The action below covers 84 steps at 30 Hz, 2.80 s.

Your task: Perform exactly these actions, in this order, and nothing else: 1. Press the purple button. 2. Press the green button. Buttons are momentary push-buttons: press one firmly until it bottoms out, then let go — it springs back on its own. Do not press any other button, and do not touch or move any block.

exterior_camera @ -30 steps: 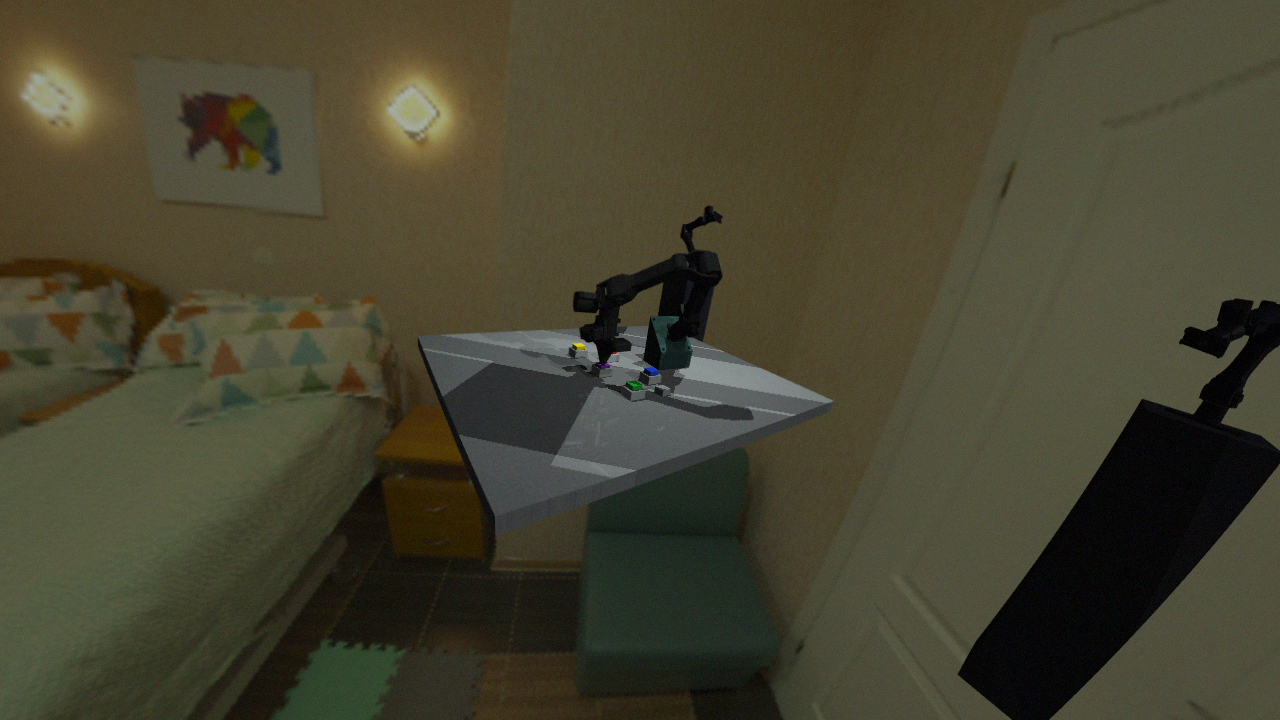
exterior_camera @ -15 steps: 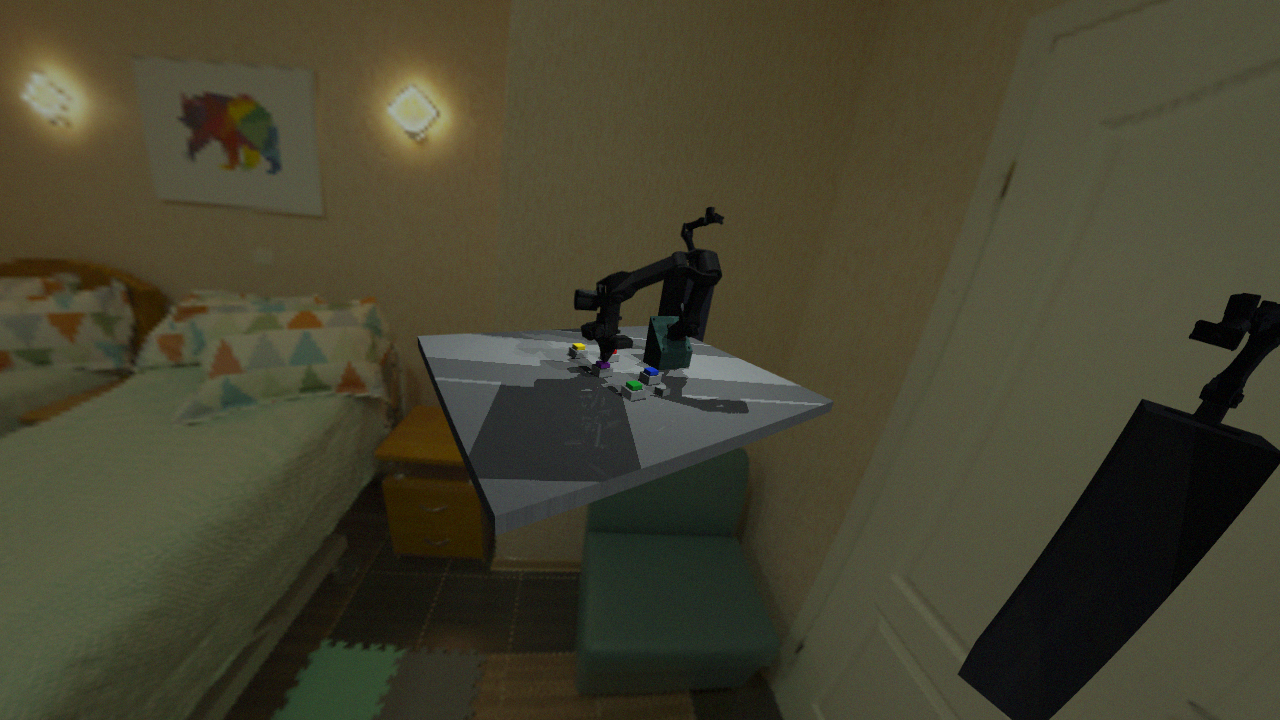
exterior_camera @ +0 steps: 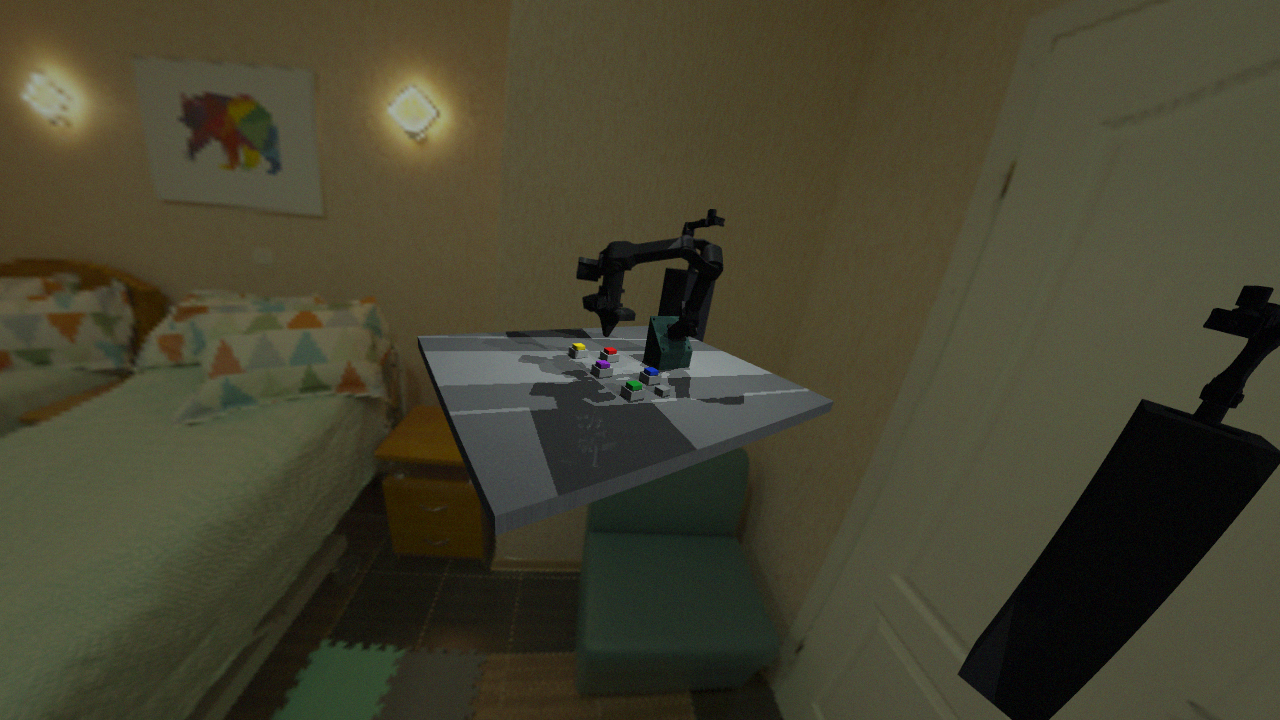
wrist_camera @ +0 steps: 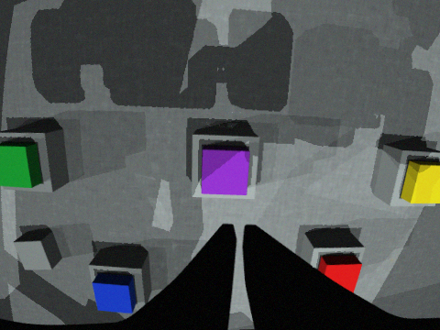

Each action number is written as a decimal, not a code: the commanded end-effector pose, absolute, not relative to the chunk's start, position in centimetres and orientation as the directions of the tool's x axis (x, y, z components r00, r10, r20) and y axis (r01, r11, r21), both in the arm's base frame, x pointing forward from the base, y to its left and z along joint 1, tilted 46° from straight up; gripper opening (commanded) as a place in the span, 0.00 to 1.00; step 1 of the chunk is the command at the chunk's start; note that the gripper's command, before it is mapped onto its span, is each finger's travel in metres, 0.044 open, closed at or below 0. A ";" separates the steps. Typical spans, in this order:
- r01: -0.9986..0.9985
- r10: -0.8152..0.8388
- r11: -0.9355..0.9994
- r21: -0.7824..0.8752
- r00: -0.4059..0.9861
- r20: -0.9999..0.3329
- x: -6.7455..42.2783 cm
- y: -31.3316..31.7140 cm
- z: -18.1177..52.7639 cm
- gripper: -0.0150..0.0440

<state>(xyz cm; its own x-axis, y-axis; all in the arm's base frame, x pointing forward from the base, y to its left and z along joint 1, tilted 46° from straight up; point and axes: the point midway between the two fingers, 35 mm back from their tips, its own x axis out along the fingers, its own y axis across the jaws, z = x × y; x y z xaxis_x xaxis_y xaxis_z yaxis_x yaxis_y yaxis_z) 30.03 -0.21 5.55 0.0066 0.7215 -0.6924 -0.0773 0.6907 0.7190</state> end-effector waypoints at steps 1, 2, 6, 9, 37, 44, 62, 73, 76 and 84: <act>-0.089 0.718 0.694 0.715 0.002 -0.696 30.1 -0.3 6.4 0.29; -0.088 0.716 0.696 0.713 0.002 -0.699 30.2 0.4 7.1 0.29; -0.087 0.710 0.702 0.707 0.004 -0.704 30.2 5.8 12.7 0.29; -0.089 0.718 0.694 0.714 0.003 -0.697 29.1 9.4 16.4 0.29; -0.090 0.724 0.687 0.721 0.002 -0.690 28.5 16.5 12.3 0.29; -0.090 0.725 0.686 0.722 0.003 -0.689 28.4 17.3 11.6 0.29; -0.090 0.725 0.686 0.722 0.003 -0.689 28.4 17.5 11.4 0.29; -0.090 0.724 0.687 0.721 0.002 -0.690 28.4 15.1 13.6 0.29; -0.090 0.724 0.687 0.721 0.002 -0.690 28.4 15.1 13.6 0.29; -0.088 0.723 0.688 0.720 0.000 -0.691 22.7 12.0 18.9 0.60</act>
<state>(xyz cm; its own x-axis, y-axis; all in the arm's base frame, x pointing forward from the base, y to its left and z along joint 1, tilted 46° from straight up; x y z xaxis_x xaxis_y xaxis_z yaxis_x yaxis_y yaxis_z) 24.66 13.02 16.31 -0.0244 0.7164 -0.6972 -0.0643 0.6949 0.7163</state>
